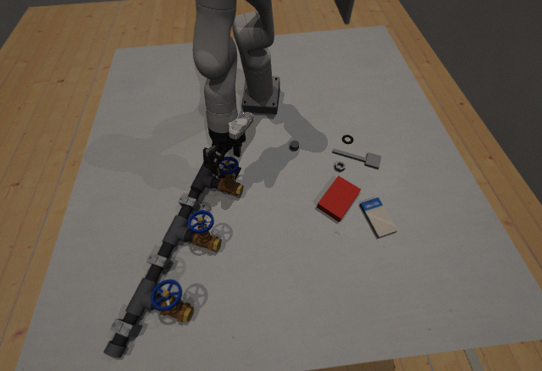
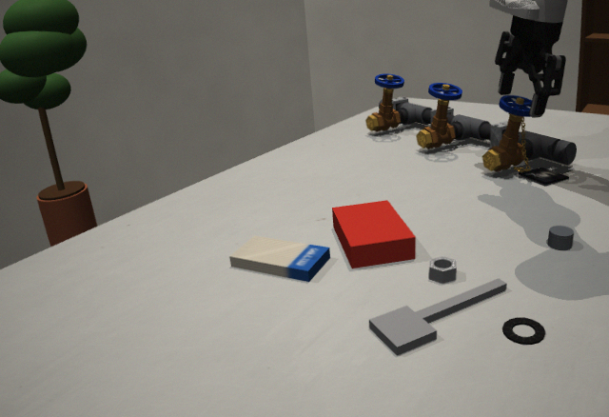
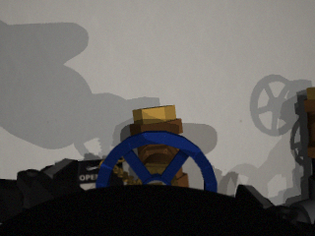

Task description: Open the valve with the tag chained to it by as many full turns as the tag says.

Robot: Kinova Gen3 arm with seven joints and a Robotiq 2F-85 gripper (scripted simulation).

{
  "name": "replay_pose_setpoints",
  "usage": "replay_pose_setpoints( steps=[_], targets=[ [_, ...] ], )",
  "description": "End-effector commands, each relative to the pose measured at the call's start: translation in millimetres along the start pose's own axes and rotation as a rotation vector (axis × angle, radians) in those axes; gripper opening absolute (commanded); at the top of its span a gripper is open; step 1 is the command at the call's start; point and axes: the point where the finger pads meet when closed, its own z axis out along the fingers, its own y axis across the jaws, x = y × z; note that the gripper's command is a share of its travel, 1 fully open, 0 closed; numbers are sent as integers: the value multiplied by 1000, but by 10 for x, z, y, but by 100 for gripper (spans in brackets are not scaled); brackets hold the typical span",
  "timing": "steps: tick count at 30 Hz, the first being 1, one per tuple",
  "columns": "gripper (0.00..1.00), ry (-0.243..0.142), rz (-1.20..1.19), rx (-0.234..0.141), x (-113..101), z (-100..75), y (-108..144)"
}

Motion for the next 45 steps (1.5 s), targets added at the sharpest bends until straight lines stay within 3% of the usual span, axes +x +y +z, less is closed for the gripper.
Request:
replay_pose_setpoints(
  steps=[1,45],
  targets=[
    [100,10,0,-17,0,11,1],
    [100,9,0,-18,0,71,5]
  ],
)
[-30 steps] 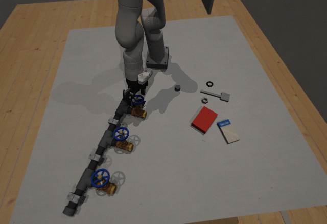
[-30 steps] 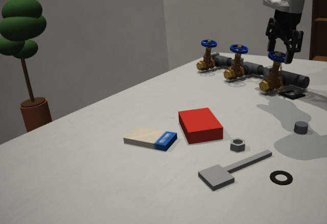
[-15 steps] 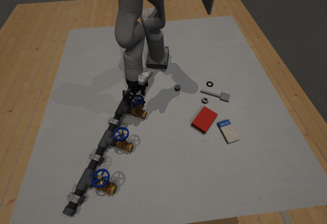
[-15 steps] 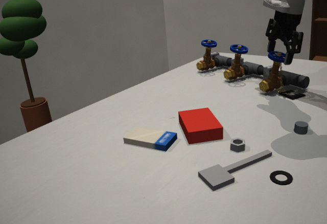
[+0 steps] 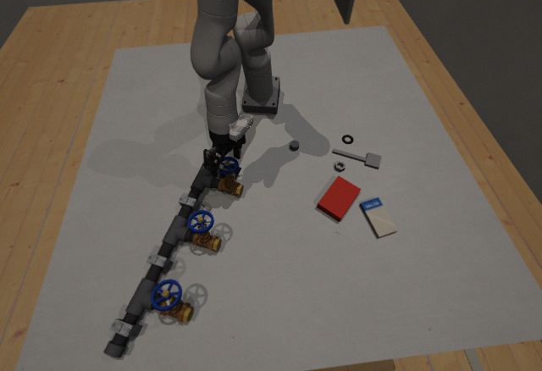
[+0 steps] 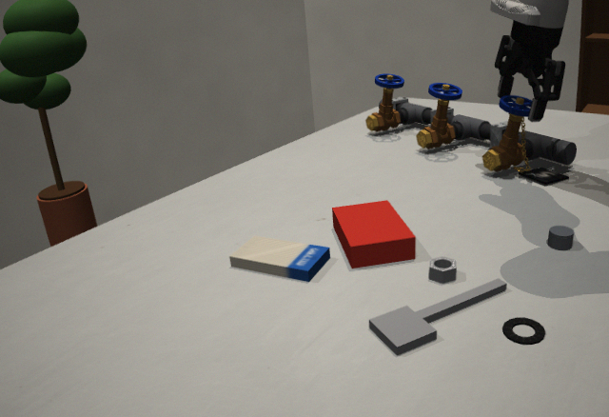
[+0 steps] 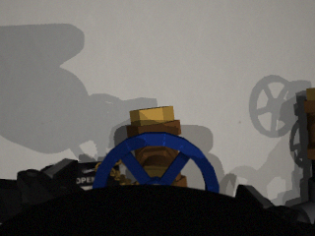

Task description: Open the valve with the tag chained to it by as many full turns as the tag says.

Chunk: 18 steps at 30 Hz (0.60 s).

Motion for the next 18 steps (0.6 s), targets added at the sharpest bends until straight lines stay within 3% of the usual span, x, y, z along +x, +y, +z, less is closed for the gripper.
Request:
replay_pose_setpoints(
  steps=[1,11,12,18],
  targets=[
    [100,1,0,-3,1,0,2],
    [100,1,0,-3,1,1,2],
    [71,1,0,-3,1,1,2],
    [71,1,0,-3,1,1,2]
  ],
)
